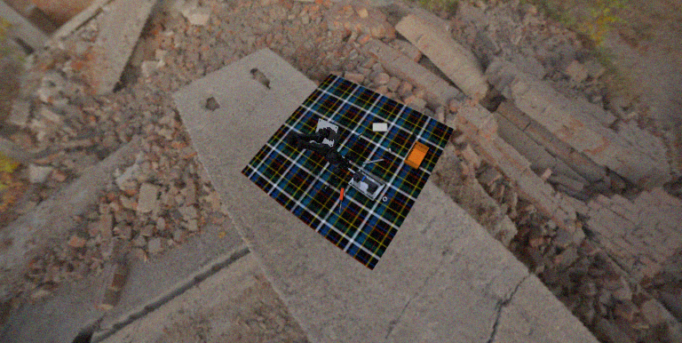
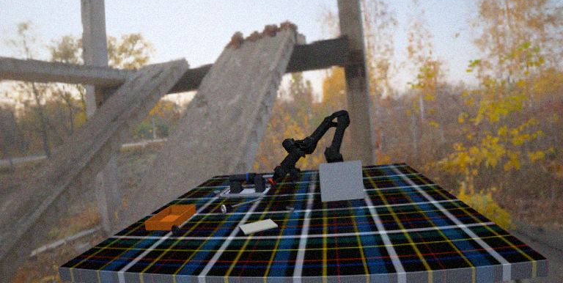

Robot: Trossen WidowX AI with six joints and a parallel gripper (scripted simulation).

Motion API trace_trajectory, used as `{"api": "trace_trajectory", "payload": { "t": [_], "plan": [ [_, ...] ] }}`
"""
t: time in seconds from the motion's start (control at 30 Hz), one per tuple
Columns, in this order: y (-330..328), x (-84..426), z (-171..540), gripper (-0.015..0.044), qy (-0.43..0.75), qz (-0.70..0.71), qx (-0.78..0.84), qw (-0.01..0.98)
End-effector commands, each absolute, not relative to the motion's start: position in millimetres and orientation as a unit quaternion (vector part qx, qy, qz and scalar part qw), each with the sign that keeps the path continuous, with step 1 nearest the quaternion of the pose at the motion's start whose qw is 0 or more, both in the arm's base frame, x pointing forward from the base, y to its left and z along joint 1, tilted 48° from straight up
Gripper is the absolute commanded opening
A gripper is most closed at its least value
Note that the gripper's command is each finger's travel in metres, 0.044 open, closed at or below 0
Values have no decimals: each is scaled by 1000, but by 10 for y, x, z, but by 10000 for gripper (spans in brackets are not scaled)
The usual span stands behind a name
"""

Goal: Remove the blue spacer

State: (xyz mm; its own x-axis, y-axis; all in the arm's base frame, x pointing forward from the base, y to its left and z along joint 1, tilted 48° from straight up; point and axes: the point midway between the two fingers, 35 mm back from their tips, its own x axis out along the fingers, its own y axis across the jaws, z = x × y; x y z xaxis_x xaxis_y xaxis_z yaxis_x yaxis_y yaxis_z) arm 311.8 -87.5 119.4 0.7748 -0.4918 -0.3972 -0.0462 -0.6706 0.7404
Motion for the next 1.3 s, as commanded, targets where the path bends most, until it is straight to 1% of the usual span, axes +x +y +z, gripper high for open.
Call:
{"api": "trace_trajectory", "payload": {
  "t": [0.0, 1.27],
  "plan": [
    [-878, 3105, 1202, 0, -156, -297, 864, 376],
    [-880, 3060, 1197, 0, -156, -297, 864, 376]
  ]
}}
